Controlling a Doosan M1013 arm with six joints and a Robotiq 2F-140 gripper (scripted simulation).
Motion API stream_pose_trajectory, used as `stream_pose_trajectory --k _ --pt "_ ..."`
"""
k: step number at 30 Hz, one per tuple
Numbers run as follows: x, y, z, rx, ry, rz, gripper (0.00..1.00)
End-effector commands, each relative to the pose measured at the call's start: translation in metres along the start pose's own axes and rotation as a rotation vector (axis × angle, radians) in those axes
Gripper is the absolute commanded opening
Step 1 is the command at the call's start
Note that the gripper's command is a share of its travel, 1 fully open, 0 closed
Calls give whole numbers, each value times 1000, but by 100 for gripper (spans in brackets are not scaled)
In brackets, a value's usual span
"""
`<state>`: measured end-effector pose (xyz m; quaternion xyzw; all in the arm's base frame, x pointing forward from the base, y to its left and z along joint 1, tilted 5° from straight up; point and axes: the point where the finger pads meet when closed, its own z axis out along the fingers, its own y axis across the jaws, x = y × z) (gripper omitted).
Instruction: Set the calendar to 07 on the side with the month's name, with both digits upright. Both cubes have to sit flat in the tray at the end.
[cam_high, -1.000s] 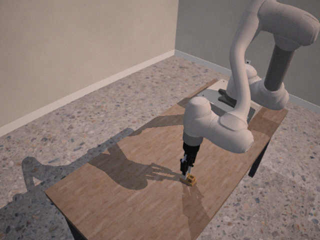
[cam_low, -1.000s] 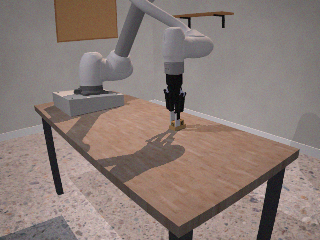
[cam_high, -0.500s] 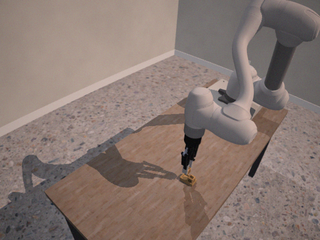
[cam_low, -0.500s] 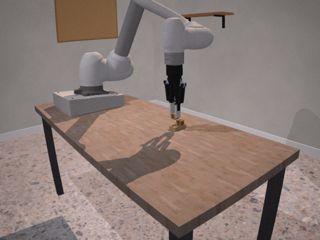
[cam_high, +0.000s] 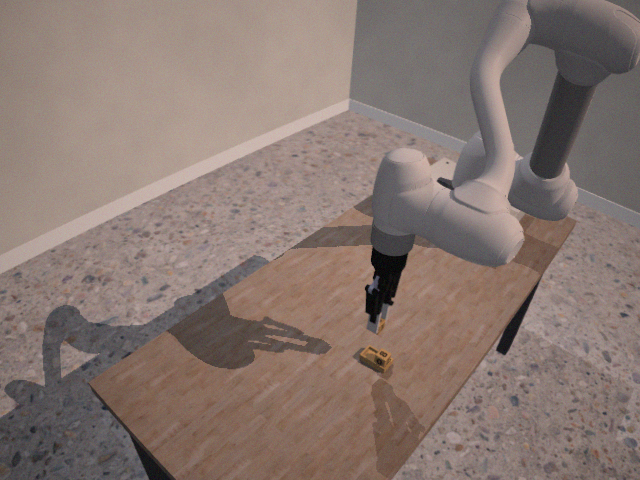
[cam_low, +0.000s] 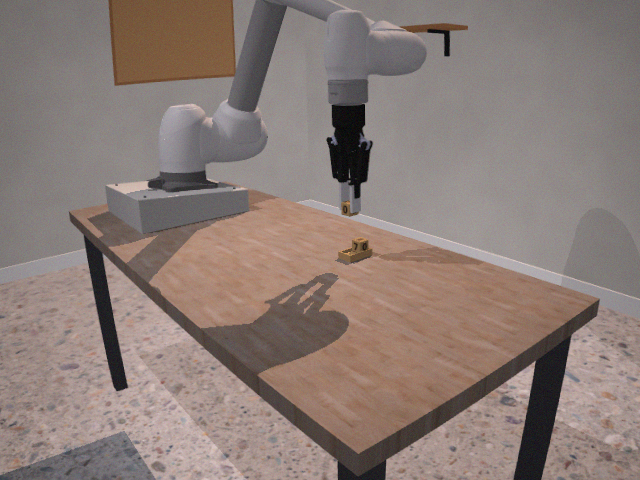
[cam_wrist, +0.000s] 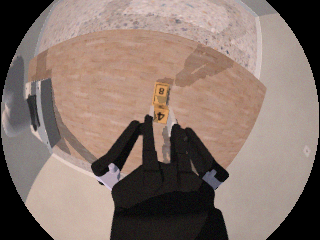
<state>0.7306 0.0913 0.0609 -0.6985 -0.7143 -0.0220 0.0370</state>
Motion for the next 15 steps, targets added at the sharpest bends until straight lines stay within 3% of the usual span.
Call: stream_pose_trajectory --k 1,8,15 --pt "0 0 0 0 0 0 24" --pt "-1 0 0 0 0 20 24" --pt "-18 1 1 0 0 311 24"
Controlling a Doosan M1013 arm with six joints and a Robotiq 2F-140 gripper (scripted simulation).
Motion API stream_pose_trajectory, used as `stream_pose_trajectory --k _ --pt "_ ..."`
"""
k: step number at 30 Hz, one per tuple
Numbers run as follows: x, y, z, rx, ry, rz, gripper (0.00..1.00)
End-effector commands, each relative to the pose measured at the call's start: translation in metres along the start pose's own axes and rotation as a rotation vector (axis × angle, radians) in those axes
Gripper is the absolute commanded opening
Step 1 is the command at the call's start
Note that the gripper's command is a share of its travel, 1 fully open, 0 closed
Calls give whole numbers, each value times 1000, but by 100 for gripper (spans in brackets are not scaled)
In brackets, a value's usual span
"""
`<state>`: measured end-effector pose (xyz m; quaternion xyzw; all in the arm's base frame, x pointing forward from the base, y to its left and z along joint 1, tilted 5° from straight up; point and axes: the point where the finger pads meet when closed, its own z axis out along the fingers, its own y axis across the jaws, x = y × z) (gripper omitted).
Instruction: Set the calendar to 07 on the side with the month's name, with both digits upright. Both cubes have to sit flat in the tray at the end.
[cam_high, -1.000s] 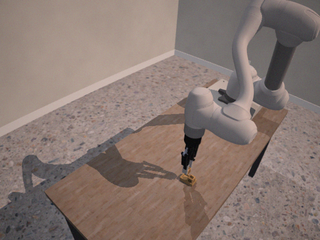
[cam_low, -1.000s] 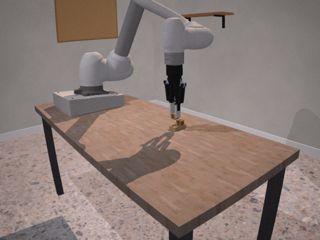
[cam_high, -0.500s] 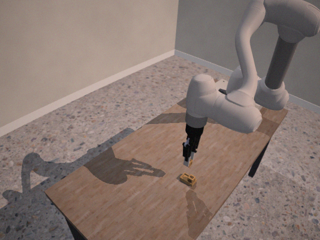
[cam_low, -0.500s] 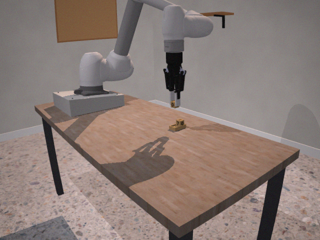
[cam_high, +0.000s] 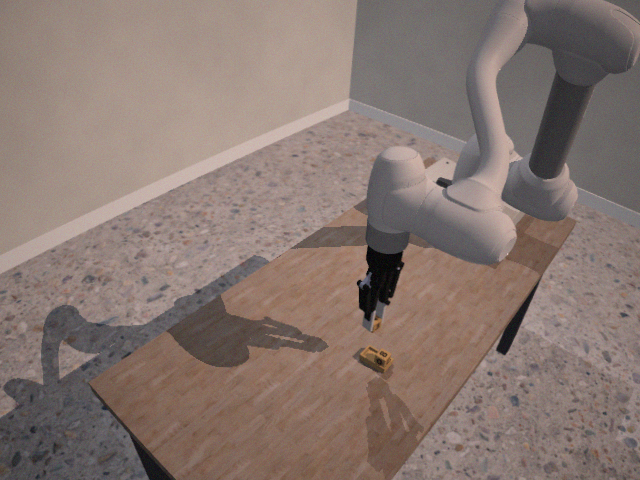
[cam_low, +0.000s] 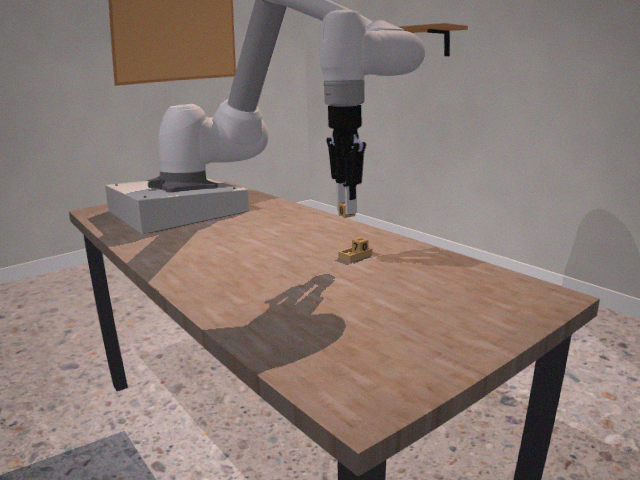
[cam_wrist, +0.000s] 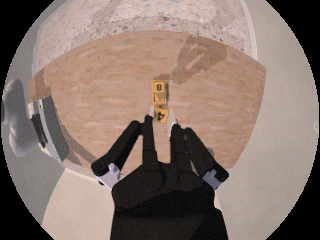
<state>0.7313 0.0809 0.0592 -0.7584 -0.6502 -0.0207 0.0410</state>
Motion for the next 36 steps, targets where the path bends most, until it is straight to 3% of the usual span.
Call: stream_pose_trajectory --k 1,6,7,36 --pt "-9 2 1 -1 -6 174 24" --pt "-16 3 1 -2 -6 282 24" --pt "-21 5 2 -2 -5 387 24" --pt "-79 13 8 -4 -4 1389 24"
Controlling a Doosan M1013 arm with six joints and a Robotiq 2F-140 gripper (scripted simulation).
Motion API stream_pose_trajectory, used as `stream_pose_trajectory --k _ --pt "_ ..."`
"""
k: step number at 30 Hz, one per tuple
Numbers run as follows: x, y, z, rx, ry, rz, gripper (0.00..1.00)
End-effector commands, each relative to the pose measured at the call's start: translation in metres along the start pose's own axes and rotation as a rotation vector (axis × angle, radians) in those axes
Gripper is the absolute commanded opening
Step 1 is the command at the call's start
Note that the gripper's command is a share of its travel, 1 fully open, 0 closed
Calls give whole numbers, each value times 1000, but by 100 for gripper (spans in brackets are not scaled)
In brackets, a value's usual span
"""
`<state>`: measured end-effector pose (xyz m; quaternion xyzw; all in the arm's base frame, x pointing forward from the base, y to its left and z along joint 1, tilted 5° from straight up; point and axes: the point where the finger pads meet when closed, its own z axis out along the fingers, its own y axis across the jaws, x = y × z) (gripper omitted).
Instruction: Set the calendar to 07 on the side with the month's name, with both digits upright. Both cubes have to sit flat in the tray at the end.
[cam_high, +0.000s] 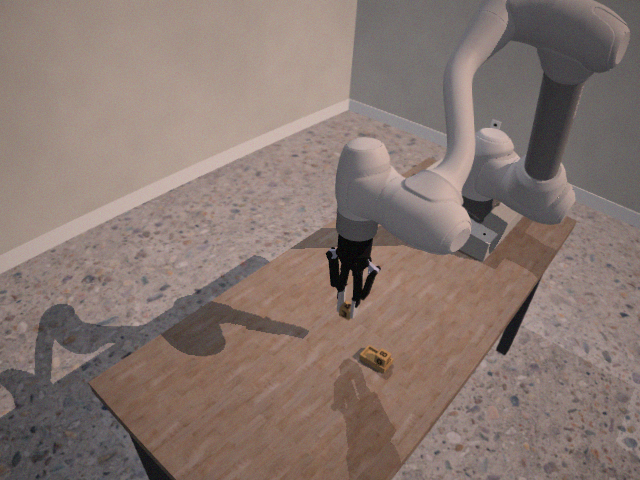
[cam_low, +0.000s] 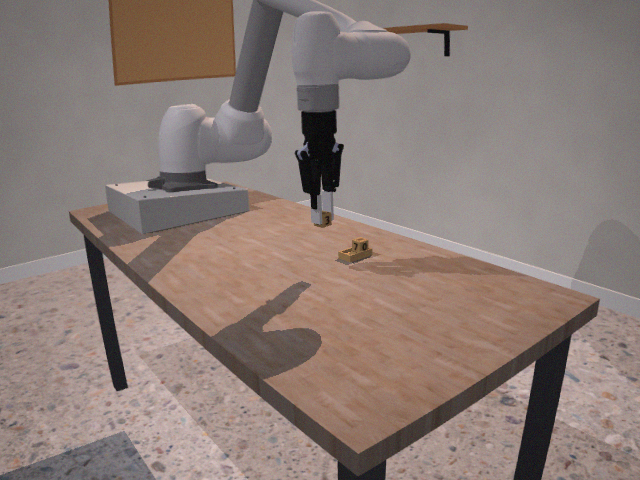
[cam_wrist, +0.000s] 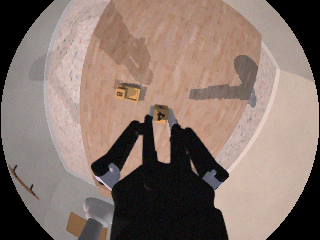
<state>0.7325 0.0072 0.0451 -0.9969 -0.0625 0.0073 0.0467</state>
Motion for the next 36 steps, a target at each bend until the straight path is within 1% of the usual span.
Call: stream_pose_trajectory --k 1,15,21,27,36 --pt "-1 5 0 -8 -2 102 24" --pt "-1 5 1 -8 -2 103 24" --pt "-1 5 4 -9 -2 103 24" --pt "-1 6 22 -9 -2 103 24" --pt "-1 6 65 -9 -2 103 24"
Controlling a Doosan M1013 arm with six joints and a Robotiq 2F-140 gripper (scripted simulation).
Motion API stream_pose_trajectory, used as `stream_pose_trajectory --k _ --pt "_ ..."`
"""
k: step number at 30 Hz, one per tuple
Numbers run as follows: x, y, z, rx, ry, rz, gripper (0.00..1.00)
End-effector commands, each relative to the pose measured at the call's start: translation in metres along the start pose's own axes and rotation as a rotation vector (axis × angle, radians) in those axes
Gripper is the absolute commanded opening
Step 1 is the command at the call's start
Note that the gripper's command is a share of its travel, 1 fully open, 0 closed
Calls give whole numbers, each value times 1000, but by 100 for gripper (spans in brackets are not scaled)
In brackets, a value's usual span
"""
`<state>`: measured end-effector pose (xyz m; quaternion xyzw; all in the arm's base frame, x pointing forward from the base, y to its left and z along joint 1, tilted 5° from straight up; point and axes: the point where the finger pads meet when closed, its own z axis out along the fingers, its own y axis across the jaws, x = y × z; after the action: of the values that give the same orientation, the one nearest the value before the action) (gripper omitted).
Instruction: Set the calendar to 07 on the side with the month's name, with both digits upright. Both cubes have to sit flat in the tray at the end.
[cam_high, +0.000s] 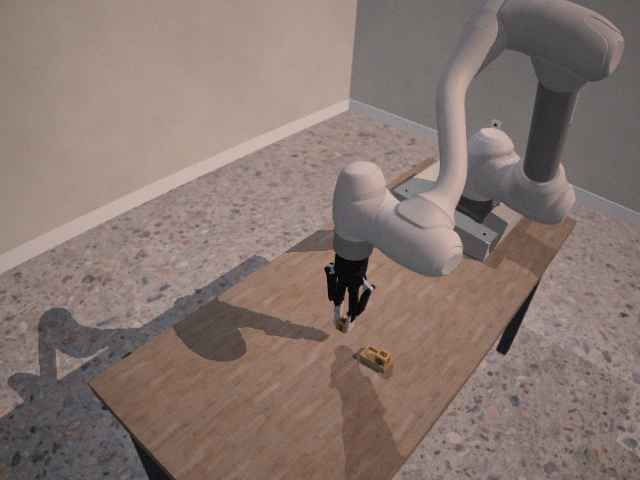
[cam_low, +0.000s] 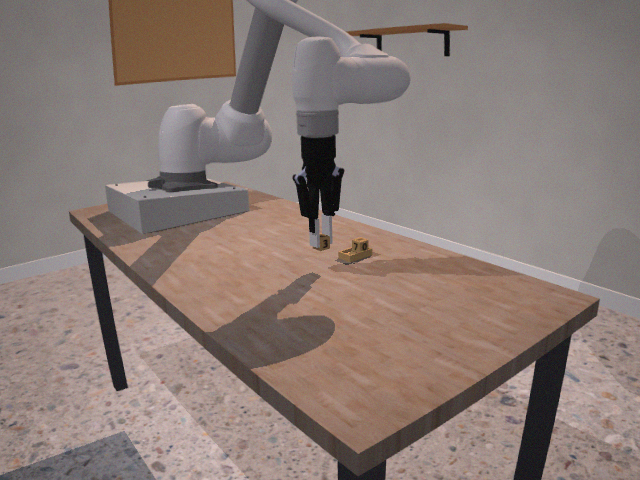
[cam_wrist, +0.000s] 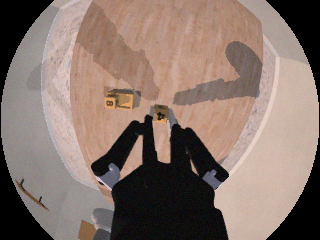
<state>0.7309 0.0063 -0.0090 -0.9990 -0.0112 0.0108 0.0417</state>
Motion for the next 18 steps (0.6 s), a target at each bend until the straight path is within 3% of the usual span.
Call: stream_pose_trajectory --k 1,10,18 --pt "0 0 11 0 0 0 24" --pt "0 0 38 0 0 0 24" --pt "0 0 43 0 0 0 24"
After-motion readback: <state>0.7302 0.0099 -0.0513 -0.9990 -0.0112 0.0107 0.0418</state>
